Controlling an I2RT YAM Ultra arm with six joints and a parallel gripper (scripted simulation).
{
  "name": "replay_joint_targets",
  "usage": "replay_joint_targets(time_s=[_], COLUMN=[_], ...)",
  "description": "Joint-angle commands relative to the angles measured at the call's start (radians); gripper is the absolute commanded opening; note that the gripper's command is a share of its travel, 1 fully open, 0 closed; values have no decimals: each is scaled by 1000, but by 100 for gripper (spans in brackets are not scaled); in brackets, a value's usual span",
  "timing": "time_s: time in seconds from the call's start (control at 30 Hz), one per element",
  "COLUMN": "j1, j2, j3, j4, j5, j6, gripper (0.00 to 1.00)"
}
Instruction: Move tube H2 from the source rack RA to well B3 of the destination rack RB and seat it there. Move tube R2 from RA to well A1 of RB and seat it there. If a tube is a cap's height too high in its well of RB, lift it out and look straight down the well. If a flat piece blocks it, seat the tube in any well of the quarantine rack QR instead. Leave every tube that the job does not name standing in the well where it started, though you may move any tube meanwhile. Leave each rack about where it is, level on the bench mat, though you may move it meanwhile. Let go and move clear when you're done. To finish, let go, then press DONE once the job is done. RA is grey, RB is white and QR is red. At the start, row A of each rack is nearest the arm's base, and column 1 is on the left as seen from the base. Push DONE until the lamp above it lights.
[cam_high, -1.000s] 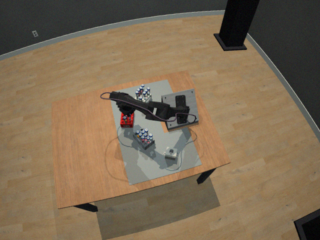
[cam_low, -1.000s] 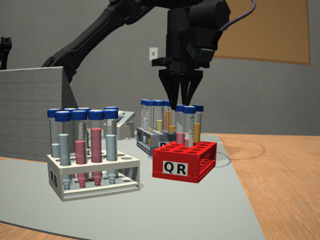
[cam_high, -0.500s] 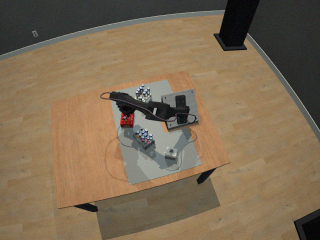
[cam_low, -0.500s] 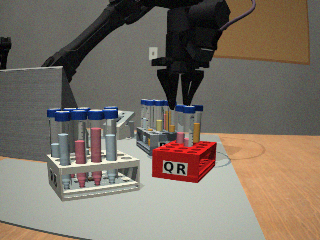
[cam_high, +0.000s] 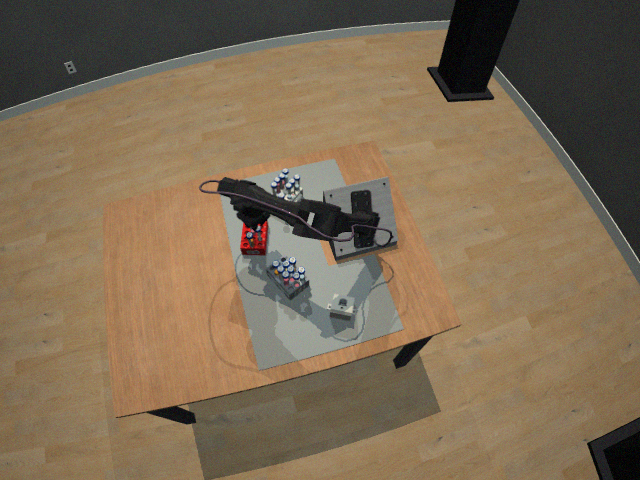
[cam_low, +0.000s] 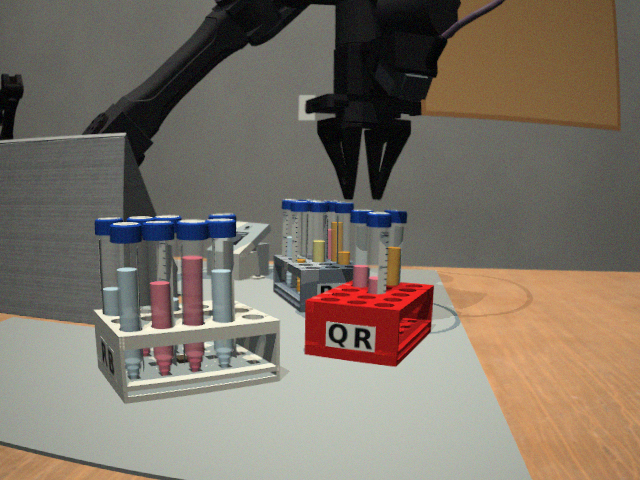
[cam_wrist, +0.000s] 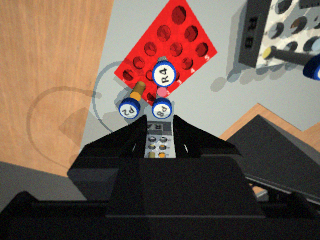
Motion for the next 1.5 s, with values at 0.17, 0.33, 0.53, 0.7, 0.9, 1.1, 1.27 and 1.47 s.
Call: replay_joint_targets(time_s=[0.17,0.33,0.53,0.7,0.9,1.1,1.27,1.47], j1=[-52,-72,-99,-112,-168,-211,-214,-211], j2=[-37,-12,5,-35,-96,-138,-122,-108], j3=[59,104,158,109,-44,-134,-99,-101], j4=[-97,-154,-221,-232,-162,-125,-117,-130], j5=[29,38,50,57,97,122,100,97], j6=[-46,-69,-100,-149,-401,-636,-744,-939], gripper=[30,30,30,30,30,30,30,30])
